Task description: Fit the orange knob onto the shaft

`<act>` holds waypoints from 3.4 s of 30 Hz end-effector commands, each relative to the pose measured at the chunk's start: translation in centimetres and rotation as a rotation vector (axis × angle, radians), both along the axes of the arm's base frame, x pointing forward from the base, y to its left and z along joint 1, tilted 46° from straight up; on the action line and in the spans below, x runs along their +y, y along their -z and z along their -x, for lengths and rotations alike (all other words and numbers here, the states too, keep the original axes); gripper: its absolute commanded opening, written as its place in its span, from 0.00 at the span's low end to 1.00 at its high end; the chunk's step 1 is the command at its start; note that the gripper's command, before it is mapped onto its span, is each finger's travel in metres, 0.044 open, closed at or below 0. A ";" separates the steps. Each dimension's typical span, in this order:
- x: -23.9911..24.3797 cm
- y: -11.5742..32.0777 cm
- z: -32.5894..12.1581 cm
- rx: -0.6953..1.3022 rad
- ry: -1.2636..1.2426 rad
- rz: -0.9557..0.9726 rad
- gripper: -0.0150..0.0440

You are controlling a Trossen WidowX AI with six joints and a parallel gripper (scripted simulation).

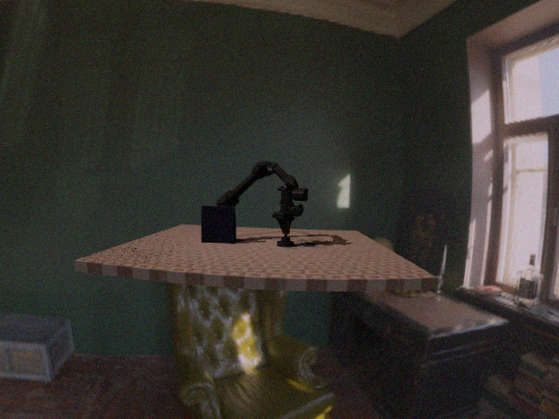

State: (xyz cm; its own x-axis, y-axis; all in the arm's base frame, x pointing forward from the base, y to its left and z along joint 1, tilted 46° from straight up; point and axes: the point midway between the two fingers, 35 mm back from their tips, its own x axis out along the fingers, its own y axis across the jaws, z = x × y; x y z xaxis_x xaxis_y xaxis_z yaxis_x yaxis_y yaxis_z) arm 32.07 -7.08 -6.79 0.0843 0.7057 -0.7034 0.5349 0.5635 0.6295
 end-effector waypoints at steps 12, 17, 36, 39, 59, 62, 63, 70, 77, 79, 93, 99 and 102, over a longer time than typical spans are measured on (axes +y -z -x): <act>-0.3 -0.4 -0.3 0.120 0.122 -0.013 0.25; -0.4 -0.3 -0.4 0.149 0.151 -0.017 0.25; -0.1 -0.4 0.0 0.149 0.151 -0.017 0.25; -0.2 -0.5 -0.1 0.149 0.151 -0.017 0.25; -0.3 -0.2 -0.2 0.149 0.151 -0.017 0.25; -0.2 -0.2 -0.1 0.149 0.151 -0.017 0.25; -0.2 -0.2 -0.1 0.149 0.151 -0.017 0.25; 0.2 0.0 -0.2 0.149 0.151 -0.017 0.25; 0.6 0.6 -0.3 0.144 0.146 -0.017 0.25; 0.7 0.7 -0.3 0.144 0.146 -0.017 0.25; 1.2 1.1 -0.4 0.143 0.136 -0.011 0.25; 1.2 1.1 -0.4 0.143 0.136 -0.011 0.52; 1.2 1.1 -0.4 0.143 0.136 -0.011 0.65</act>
State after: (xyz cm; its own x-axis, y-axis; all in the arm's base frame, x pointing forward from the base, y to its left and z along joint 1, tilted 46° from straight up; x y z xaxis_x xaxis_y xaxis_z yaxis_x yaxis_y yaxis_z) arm 32.41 -5.77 -7.94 0.0774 0.7032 -0.7068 0.6906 0.4735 0.5467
